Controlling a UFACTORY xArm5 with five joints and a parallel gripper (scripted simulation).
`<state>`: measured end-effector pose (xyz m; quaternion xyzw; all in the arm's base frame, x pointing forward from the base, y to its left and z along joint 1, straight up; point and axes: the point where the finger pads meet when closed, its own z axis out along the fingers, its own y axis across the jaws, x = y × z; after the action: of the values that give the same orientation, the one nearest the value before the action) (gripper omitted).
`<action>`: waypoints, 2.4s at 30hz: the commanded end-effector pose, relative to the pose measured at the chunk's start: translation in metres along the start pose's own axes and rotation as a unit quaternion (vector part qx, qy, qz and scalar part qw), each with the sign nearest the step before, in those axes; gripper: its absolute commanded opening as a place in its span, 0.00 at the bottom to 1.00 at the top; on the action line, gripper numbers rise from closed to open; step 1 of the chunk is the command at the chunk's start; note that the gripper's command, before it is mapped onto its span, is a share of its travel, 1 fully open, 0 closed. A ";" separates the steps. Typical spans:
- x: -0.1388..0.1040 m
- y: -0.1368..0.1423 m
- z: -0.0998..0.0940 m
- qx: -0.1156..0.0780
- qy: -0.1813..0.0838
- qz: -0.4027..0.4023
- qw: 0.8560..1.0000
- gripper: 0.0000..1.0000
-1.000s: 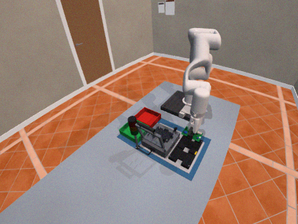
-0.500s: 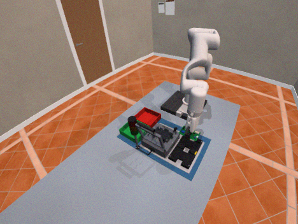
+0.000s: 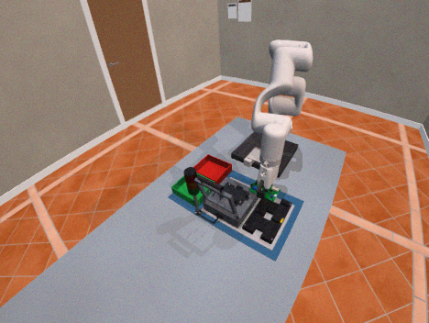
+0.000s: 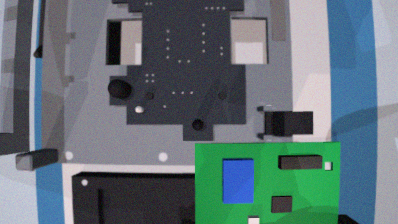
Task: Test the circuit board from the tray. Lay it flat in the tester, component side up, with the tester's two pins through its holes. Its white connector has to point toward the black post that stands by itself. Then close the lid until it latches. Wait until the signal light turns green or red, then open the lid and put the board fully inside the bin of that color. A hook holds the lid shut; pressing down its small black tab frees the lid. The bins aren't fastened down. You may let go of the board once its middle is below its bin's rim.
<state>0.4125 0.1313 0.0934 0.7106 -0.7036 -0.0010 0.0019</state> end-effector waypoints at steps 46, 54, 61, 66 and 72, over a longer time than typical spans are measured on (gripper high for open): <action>0.118 -0.042 -0.010 0.002 -0.001 0.000 1.000 0.79; 0.121 -0.043 -0.010 0.002 -0.001 0.000 1.000 0.79; 0.121 -0.043 -0.010 0.002 -0.001 0.000 1.000 0.79; 0.121 -0.043 -0.010 0.002 -0.001 0.000 1.000 0.79; 0.121 -0.043 -0.010 0.002 -0.001 0.000 1.000 0.79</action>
<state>0.4553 0.0108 0.1022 0.7108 -0.7034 -0.0014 0.0015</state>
